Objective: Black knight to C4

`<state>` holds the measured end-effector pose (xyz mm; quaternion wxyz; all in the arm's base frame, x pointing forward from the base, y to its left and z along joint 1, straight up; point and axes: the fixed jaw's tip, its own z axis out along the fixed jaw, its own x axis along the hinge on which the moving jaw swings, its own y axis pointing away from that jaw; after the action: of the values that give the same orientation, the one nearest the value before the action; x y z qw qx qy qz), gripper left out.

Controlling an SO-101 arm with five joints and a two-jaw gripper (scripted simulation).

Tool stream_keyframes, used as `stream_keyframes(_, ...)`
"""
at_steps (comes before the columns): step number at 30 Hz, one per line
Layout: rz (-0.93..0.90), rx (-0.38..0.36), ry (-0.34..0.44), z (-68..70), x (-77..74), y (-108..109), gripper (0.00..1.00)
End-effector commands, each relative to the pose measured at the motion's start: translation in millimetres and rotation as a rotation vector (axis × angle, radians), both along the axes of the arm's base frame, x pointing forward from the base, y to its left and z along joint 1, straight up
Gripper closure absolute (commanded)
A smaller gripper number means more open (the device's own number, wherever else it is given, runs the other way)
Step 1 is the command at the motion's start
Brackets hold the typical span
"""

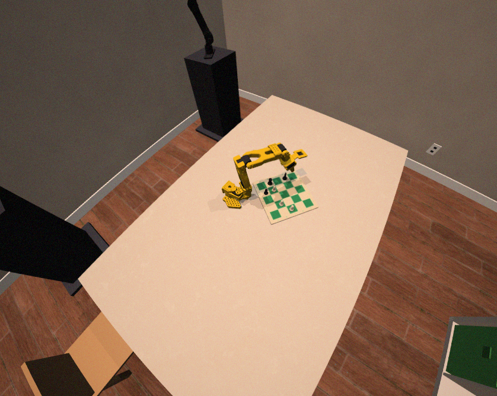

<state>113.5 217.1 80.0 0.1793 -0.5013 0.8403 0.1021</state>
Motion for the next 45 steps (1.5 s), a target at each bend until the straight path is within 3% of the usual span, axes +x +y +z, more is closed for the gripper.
stream_keyframes(1, 0.032, 0.104, -0.043, -5.7, -14.5, -1, 0.88)
stream_keyframes(45, 0.052, 0.124, -0.05, -18.4, -22.2, -5, 0.87)
